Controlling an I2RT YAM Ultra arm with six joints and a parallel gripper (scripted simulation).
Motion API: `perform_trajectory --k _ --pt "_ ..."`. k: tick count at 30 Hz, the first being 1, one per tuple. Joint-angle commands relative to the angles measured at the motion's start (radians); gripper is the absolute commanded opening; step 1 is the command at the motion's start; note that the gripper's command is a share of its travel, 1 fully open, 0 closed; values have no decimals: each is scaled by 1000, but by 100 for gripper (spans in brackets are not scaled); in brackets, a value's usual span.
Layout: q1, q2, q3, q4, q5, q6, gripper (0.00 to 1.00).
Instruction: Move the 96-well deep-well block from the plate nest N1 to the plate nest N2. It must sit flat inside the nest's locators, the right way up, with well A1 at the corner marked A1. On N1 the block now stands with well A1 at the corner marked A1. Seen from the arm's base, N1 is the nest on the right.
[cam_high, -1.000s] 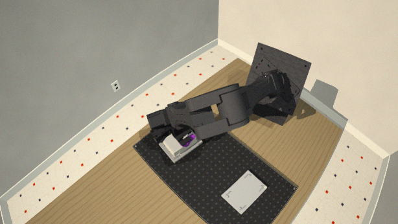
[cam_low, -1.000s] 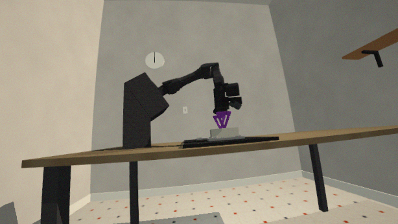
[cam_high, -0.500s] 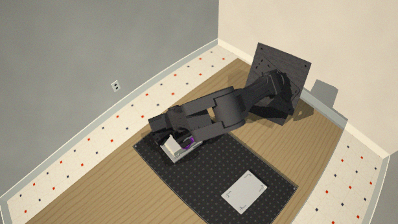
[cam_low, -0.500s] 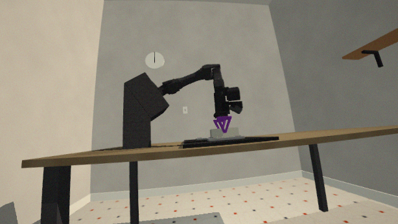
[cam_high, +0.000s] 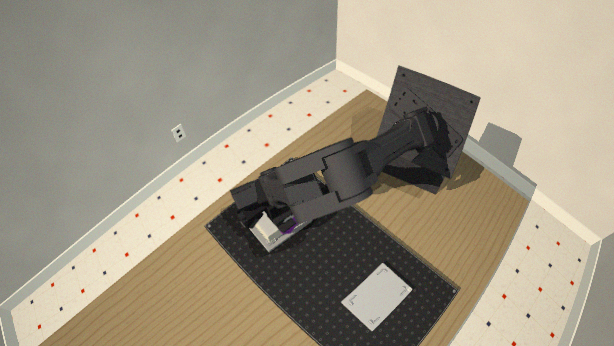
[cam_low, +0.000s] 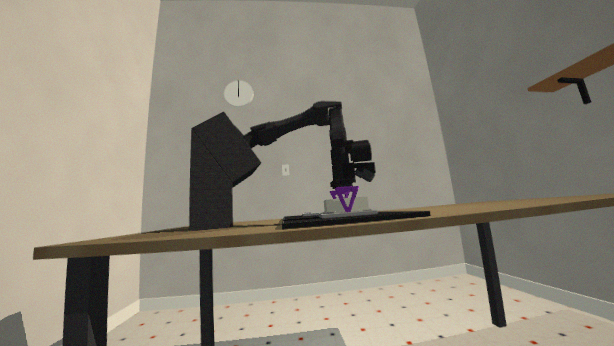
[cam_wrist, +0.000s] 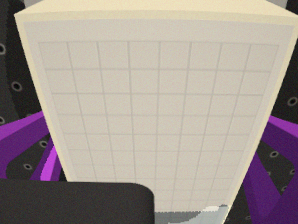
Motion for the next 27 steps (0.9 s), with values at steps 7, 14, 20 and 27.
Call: perform_trajectory --k 7,14,20,27 --pt "-8 -5 2 8 3 8 100" --pt "-8 -5 2 8 3 8 0" --pt "-8 -5 2 8 3 8 0" --pt "-8 -5 2 8 3 8 0"
